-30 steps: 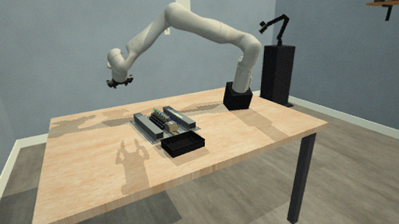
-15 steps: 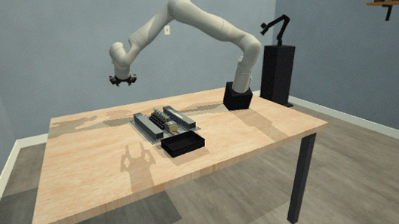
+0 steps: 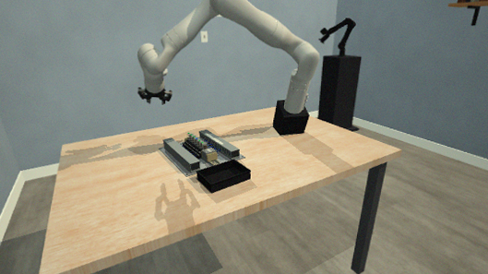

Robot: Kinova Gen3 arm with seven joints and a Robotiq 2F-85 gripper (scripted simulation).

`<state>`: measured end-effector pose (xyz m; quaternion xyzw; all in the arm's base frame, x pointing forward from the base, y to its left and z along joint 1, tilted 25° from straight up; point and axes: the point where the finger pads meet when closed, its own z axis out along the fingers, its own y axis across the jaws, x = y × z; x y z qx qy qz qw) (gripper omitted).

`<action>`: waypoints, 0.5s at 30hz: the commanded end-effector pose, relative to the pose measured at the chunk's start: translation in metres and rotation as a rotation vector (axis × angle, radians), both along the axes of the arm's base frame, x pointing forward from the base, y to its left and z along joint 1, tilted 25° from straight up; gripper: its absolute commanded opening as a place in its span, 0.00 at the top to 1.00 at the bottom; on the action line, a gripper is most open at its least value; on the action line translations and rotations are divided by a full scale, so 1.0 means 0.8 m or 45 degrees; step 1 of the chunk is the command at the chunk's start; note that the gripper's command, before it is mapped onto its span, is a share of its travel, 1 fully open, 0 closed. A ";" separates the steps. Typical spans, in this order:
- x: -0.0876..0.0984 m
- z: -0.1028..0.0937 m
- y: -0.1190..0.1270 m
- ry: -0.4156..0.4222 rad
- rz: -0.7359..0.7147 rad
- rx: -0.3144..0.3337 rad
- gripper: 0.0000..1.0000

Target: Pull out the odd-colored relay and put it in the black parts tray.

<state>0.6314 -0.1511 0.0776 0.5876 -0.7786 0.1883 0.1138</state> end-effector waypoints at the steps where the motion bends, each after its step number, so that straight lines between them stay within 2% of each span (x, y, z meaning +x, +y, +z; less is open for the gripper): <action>1: -0.006 0.008 0.006 -0.027 -0.053 0.019 0.39; 15: -0.037 0.033 0.034 -0.106 -0.285 0.110 0.39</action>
